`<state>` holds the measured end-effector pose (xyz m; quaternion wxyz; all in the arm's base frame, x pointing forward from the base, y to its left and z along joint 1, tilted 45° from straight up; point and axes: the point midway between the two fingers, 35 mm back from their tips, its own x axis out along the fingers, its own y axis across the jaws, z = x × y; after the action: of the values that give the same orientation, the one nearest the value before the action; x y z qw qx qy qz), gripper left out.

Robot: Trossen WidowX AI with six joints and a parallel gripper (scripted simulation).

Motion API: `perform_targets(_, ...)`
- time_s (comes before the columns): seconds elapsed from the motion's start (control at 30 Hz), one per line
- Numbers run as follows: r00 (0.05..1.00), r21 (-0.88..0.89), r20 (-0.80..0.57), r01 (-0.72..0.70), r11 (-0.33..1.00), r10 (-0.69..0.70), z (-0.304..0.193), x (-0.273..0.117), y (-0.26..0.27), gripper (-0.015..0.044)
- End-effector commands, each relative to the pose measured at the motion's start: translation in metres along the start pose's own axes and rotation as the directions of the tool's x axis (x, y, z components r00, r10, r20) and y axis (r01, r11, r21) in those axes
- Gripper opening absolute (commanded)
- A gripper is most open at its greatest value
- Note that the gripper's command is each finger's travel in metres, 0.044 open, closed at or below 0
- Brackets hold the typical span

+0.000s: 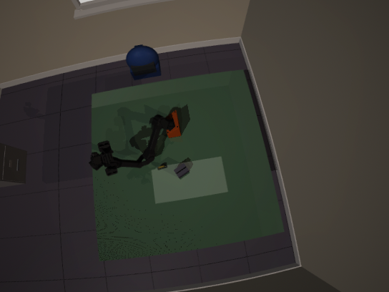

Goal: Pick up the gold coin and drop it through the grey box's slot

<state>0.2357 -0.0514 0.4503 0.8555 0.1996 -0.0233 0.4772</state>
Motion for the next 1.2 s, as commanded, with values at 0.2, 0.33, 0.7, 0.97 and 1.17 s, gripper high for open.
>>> perform_targets(0.2,0.999,-0.040,0.004,-0.032,0.999,0.033,0.004,-0.002,0.052,0.0216)
perform_targets(0.33,0.999,-0.086,-0.007,0.038,0.996,-0.039,0.002,-0.005,0.082,0.0161)
perform_targets(0.7,0.948,-0.226,-0.073,0.287,0.931,-0.310,-0.036,0.022,0.147,0.0161)
perform_targets(0.97,0.739,-0.269,-0.154,0.607,0.748,-0.656,-0.102,0.074,0.131,0.0161)
perform_targets(1.17,0.576,-0.254,-0.180,0.756,0.604,-0.797,-0.129,0.087,0.096,0.0161)
